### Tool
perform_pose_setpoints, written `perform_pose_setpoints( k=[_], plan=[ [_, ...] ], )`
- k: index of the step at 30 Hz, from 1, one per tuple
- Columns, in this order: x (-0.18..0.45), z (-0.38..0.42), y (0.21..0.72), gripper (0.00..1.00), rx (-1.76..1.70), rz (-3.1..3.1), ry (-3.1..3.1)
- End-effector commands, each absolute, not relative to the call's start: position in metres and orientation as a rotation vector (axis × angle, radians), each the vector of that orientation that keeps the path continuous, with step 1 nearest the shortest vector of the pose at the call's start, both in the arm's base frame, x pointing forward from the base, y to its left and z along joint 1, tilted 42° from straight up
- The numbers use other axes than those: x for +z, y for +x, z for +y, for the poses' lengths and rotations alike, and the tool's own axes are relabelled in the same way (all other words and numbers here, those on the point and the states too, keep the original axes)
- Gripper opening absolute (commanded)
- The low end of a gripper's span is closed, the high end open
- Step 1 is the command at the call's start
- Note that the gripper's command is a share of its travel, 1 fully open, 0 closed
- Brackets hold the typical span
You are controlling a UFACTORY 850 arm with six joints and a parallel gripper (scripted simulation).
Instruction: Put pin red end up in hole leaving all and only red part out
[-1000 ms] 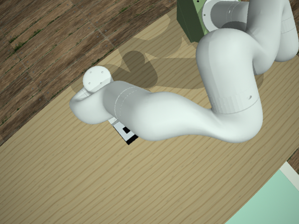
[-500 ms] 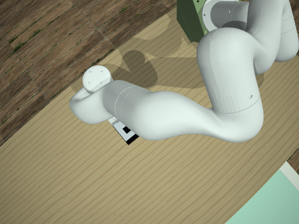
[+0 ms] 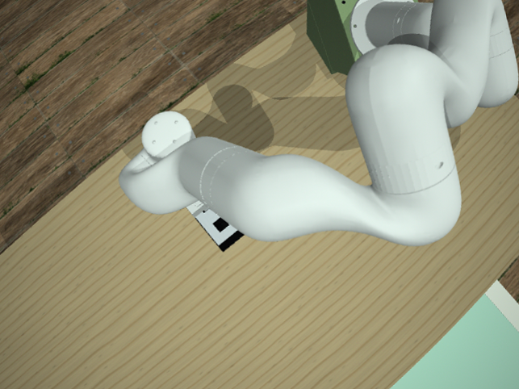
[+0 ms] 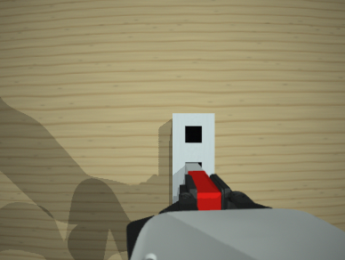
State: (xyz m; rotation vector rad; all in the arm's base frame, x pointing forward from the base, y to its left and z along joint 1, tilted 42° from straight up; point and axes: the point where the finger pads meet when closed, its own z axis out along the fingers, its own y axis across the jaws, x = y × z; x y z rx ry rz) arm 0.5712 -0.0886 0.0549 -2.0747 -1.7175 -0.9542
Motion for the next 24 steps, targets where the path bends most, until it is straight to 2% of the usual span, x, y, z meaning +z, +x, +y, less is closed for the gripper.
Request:
perform_pose_setpoints(
  k=[1,24],
  plan=[
    [0.066,-0.099,0.567,0.0,-0.956,-1.718,-2.075],
    [0.078,-0.108,0.563,0.0,-0.956,-1.719,-2.077]
  ],
)
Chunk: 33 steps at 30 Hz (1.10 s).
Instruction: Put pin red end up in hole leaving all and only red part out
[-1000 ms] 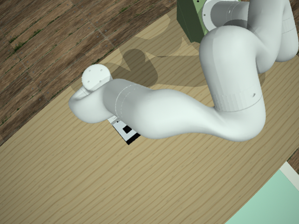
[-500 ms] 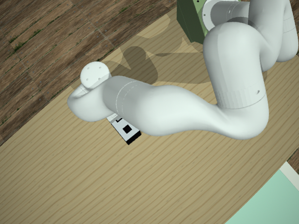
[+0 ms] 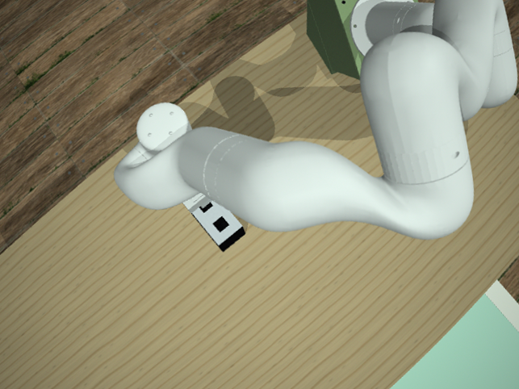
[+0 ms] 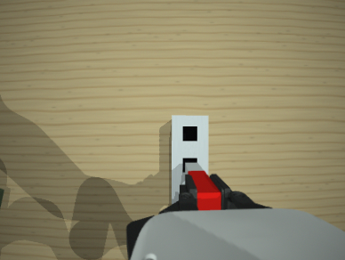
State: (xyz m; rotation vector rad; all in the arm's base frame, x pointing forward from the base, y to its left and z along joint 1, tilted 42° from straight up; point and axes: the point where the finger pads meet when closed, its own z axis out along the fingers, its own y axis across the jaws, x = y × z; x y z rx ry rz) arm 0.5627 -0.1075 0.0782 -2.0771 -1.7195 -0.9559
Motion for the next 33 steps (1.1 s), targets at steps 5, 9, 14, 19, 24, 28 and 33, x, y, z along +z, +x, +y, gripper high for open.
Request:
perform_pose_setpoints(
  k=[5,9,14,19,24,28,33],
  plan=[
    [0.078,-0.108,0.563,0.0,-0.956,-1.719,-2.077],
    [0.078,-0.108,0.563,0.0,-0.956,-1.719,-2.077],
    [0.137,-0.155,0.538,0.0,-0.956,-1.719,-2.077],
    [0.152,-0.167,0.531,0.0,-0.956,-1.719,-2.077],
    [0.152,-0.167,0.531,0.0,-0.956,-1.719,-2.077],
    [0.17,-0.183,0.523,0.0,-0.955,-1.719,-2.076],
    [0.17,-0.183,0.523,0.0,-0.955,-1.719,-2.076]
  ],
)
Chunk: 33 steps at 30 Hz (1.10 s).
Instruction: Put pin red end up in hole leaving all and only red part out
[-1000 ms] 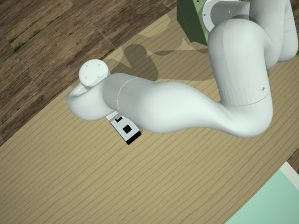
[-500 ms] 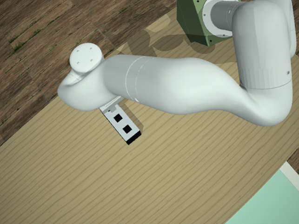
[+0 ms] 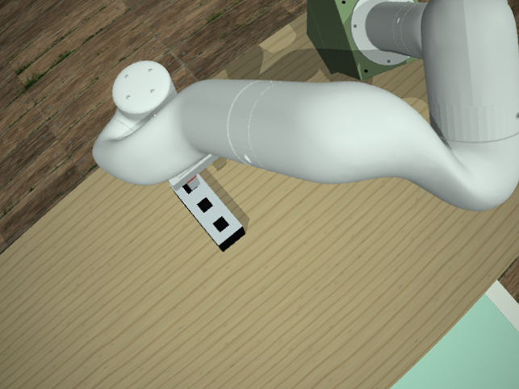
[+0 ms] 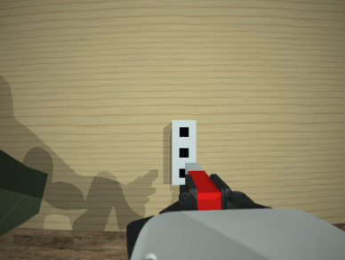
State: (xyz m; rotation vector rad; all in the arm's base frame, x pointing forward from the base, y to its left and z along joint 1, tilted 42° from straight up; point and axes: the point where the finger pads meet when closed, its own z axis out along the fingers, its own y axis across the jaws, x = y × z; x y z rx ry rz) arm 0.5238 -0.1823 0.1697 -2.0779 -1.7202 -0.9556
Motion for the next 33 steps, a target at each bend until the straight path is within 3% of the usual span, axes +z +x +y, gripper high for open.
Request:
perform_pose_setpoints(
  k=[1,11,12,28,29,33],
  plan=[
    [0.17,-0.183,0.523,0.0,-0.955,-1.719,-2.076],
    [0.17,-0.183,0.523,0.0,-0.955,-1.719,-2.076],
    [0.21,-0.137,0.53,0.0,-0.955,-1.719,-2.078],
    [0.21,-0.137,0.53,0.0,-0.955,-1.719,-2.078],
    [0.157,-0.095,0.551,0.0,-0.955,-1.719,-2.078],
    [0.136,-0.078,0.56,0.0,-0.955,-1.719,-2.078]
  ],
)
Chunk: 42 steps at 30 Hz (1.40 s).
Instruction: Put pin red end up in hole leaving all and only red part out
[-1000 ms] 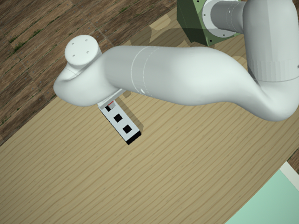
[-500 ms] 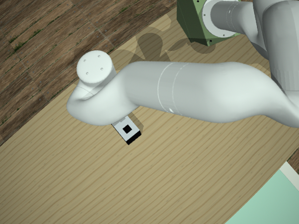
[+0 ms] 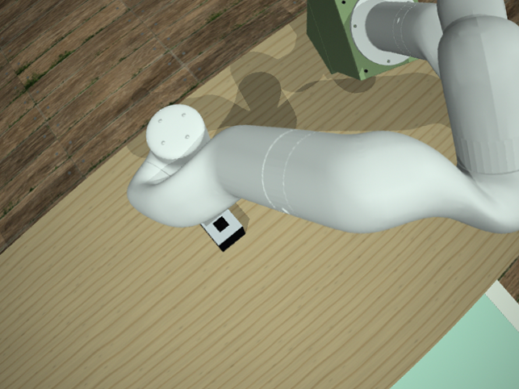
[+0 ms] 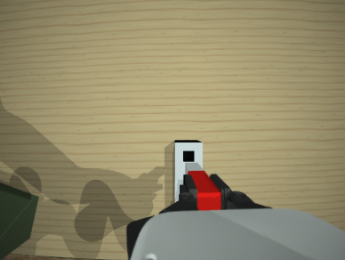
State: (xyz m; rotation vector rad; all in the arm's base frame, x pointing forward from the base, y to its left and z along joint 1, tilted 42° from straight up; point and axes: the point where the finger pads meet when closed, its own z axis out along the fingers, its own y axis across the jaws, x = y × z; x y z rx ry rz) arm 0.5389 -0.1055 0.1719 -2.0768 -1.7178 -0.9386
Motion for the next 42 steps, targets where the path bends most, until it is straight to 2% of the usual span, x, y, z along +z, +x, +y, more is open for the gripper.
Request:
perform_pose_setpoints(
  k=[1,42],
  plan=[
    [0.126,-0.07,0.564,0.0,-0.955,-1.719,-2.078],
    [0.112,-0.058,0.571,0.0,-0.955,-1.719,-2.077]
  ],
)
